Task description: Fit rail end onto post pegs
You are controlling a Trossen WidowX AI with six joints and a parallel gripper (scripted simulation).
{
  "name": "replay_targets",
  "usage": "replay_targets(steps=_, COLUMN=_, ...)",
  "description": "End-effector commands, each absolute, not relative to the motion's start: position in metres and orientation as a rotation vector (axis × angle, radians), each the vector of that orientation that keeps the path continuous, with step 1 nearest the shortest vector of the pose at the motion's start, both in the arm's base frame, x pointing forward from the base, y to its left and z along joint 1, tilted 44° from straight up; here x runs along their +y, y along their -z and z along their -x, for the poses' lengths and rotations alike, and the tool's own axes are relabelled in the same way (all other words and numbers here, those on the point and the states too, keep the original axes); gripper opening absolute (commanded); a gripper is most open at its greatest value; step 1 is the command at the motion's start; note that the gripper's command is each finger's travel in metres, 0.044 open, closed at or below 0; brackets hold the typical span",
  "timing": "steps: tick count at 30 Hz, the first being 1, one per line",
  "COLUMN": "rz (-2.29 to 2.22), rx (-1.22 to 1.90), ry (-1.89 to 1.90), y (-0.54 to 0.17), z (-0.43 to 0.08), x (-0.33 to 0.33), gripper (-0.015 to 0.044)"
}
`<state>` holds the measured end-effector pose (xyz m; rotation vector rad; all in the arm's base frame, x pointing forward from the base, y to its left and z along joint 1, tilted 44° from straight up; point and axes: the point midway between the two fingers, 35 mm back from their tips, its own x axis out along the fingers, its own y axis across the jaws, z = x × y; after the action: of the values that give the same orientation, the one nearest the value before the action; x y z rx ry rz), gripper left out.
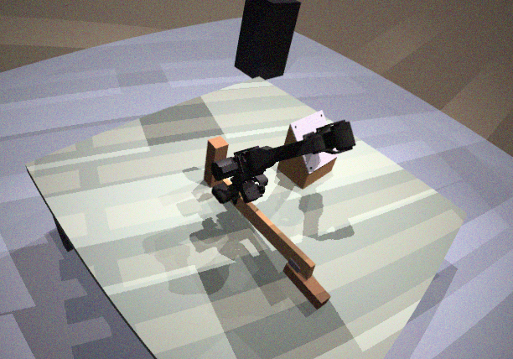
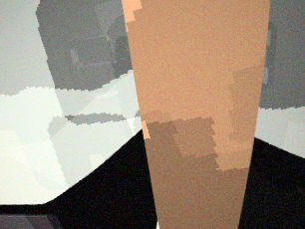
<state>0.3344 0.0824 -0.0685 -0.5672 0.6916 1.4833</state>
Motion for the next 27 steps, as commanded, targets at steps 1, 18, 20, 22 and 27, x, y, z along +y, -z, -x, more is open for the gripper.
replay_targets(steps=1, rz=0.569, rx=0.677, ry=-1.475, y=0.0640, z=-0.3387, x=0.0790, gripper=0.0000)
replay_targets(steps=18, rz=0.570, rx=0.677, ry=-1.475, y=0.0581, z=-0.3417, x=0.0729, gripper=0.0000)
replay_targets(steps=20, rz=0.570, rx=0.677, ry=-1.475, y=0.0574, z=-0.3419, x=0.0722, gripper=0.0000)
replay_targets(steps=22, rz=0.570, rx=0.677, ry=-1.475, y=0.0567, z=-0.3421, x=0.0715, gripper=0.0000)
replay_targets(steps=27, rz=0.570, rx=0.677, ry=-1.474, y=0.0549, z=-0.3424, x=0.0697, gripper=0.0000)
